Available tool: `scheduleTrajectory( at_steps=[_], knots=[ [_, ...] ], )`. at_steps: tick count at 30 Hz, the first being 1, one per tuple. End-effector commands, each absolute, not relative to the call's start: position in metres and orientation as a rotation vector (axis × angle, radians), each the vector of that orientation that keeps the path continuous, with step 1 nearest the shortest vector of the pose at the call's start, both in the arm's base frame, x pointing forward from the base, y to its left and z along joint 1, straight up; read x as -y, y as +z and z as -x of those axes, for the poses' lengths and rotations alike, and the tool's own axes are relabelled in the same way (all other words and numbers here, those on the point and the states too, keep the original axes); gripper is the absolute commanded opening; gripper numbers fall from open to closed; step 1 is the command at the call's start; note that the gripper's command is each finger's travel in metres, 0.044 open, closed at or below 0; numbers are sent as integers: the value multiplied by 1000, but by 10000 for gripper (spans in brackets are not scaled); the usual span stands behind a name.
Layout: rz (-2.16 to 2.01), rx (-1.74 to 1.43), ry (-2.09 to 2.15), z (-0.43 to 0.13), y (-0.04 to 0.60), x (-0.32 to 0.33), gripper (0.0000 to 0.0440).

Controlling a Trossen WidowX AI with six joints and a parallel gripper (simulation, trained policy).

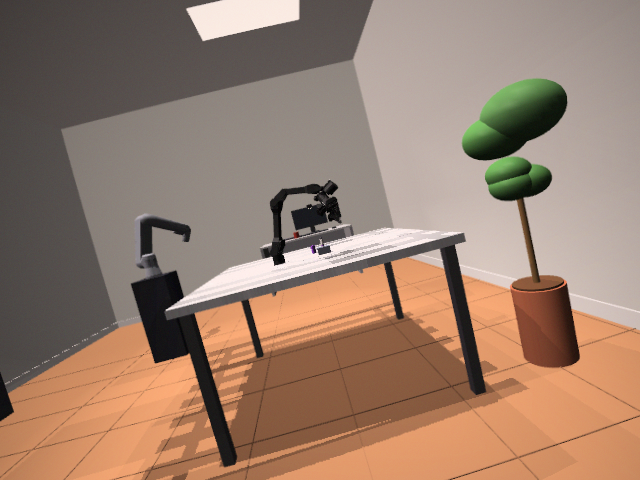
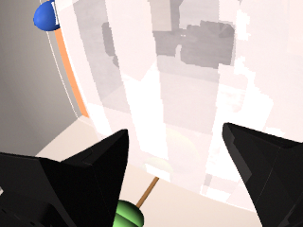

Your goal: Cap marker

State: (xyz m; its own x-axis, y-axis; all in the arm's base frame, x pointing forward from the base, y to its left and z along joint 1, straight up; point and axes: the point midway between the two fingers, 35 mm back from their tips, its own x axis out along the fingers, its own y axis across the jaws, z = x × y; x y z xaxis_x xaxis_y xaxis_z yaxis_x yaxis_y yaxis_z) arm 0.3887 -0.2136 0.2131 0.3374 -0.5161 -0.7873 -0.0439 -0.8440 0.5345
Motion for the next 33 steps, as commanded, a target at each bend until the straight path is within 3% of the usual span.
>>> scheduleTrajectory(
  at_steps=[1,33],
  knots=[
    [-2202,445,-1536,-392,209,196,317],
    [-2206,89,-1689,-388,186,68,328]
  ],
)
